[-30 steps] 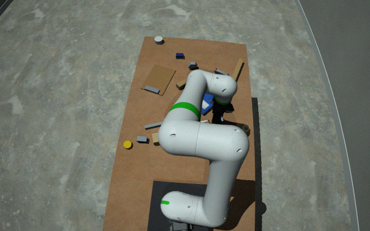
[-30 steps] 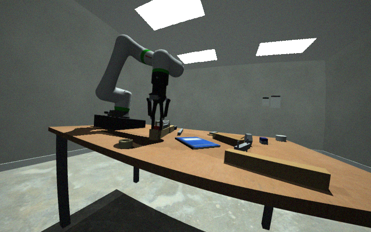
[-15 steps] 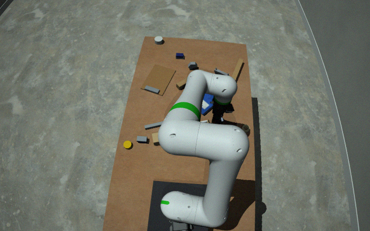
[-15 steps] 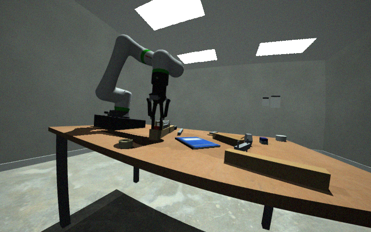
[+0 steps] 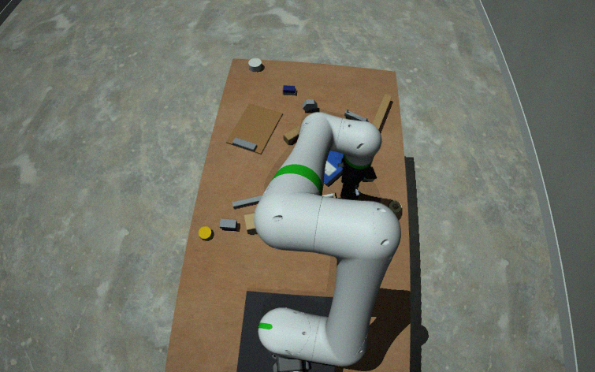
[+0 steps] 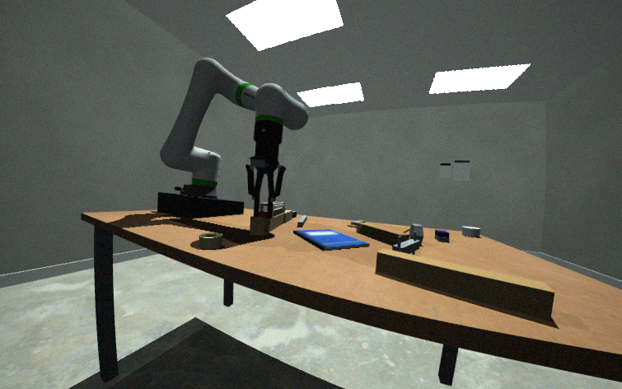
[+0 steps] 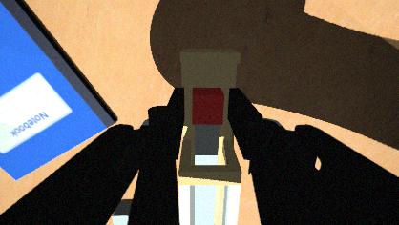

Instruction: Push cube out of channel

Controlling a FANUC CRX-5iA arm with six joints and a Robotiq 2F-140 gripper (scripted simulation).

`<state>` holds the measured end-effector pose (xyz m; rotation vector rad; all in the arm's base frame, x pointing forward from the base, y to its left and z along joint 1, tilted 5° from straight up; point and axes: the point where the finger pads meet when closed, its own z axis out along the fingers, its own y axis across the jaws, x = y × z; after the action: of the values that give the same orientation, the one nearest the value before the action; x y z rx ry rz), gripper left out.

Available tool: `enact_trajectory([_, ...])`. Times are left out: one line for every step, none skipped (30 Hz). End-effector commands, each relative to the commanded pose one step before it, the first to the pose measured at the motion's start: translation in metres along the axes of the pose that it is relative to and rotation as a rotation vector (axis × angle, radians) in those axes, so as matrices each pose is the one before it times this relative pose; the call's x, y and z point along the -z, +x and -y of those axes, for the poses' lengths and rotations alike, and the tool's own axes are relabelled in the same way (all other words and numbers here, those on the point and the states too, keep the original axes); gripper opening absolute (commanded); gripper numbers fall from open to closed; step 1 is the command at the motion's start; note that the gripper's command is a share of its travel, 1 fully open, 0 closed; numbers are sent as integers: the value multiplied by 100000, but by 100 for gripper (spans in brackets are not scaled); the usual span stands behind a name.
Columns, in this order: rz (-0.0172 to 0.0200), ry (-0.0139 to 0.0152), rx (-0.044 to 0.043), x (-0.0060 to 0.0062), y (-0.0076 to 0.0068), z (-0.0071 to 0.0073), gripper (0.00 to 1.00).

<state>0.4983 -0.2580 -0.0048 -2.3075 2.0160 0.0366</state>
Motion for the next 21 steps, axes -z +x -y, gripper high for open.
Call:
enact_trajectory([-136,149,24,100,48,54,33])
enact_trajectory([0,0,0,0,0,0,33])
enact_trajectory([0,0,0,0,0,0,33])
enact_trajectory([0,0,0,0,0,0,33])
enact_trajectory([0,0,0,0,0,0,33])
enact_trajectory([0,0,0,0,0,0,33])
enact_trajectory([0,0,0,0,0,0,33])
enact_trajectory([0,0,0,0,0,0,33])
enact_trajectory([0,0,0,0,0,0,10])
enact_trajectory([0,0,0,0,0,0,10])
enact_trajectory([0,0,0,0,0,0,10])
enact_trajectory([0,0,0,0,0,0,10])
enact_trajectory([0,0,0,0,0,0,10])
enact_trajectory([0,0,0,0,0,0,10])
enact_trajectory([0,0,0,0,0,0,10])
enact_trajectory([0,0,0,0,0,0,10])
enact_trajectory([0,0,0,0,0,0,10])
enact_trajectory([0,0,0,0,0,0,10])
enact_trajectory([0,0,0,0,0,0,10])
enact_trajectory([0,0,0,0,0,0,10])
enact_trajectory([0,0,0,0,0,0,10])
